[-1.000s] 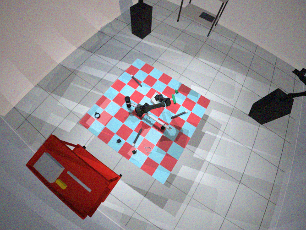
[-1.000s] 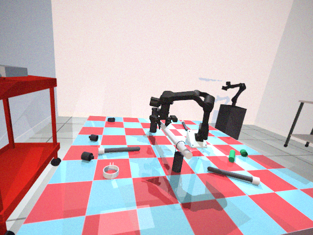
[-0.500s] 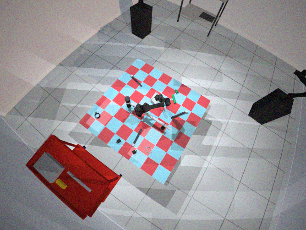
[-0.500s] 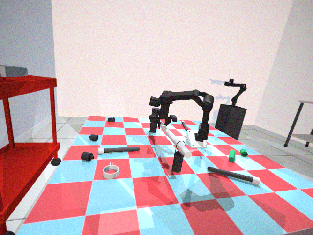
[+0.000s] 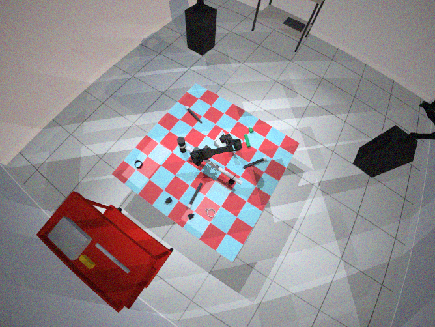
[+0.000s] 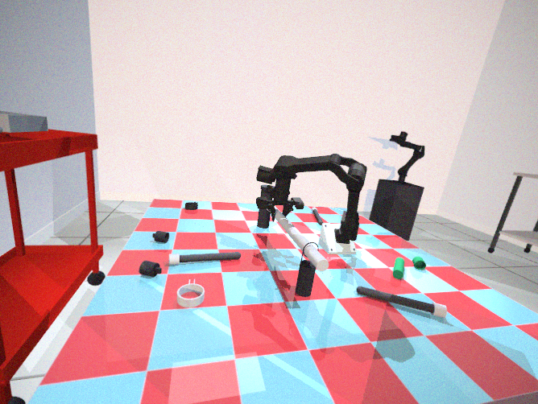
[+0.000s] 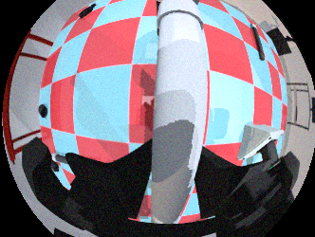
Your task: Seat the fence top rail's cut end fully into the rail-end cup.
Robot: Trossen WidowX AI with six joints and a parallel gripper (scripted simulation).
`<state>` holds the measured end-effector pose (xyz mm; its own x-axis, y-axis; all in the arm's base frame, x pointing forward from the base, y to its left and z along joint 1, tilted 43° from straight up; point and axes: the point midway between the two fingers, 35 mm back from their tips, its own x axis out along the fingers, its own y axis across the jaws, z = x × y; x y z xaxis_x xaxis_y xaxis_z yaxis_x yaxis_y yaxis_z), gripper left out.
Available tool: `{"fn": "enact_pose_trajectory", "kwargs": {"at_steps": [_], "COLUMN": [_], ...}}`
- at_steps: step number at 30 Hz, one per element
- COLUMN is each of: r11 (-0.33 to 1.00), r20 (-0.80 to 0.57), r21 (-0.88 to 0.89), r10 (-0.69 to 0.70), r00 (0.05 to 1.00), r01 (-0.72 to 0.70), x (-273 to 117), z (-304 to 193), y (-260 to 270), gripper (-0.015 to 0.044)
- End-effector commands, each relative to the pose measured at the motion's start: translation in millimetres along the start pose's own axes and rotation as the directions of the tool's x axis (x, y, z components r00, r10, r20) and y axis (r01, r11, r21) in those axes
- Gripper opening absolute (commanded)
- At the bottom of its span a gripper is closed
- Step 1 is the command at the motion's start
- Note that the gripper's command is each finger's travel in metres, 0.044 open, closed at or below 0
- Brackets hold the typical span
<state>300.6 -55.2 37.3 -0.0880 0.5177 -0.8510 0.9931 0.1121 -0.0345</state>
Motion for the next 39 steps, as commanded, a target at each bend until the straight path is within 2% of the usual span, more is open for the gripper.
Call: {"fn": "enact_pose_trajectory", "kwargs": {"at_steps": [1, 15, 25, 32, 39], "r11": [1.000, 1.000, 1.000, 1.000, 1.000], "r20": [0.017, 0.000, 0.000, -0.001, -0.001], "r21": [0.004, 0.001, 0.001, 0.001, 0.001], "r10": [0.013, 0.000, 0.000, -0.001, -0.001], "r00": [1.000, 1.000, 1.000, 1.000, 1.000], "r01": [-0.013, 0.000, 0.000, 0.001, 0.001], "x": [-4.1, 0.5, -0.4, -27.0, -46.1], "z": [6.6, 2.3, 1.8, -15.3, -28.8], "y": [1.7, -0.1, 0.0, -0.4, -2.5], "gripper": [0.0000, 0.0000, 0.0263, 0.0440, 0.0440]}}
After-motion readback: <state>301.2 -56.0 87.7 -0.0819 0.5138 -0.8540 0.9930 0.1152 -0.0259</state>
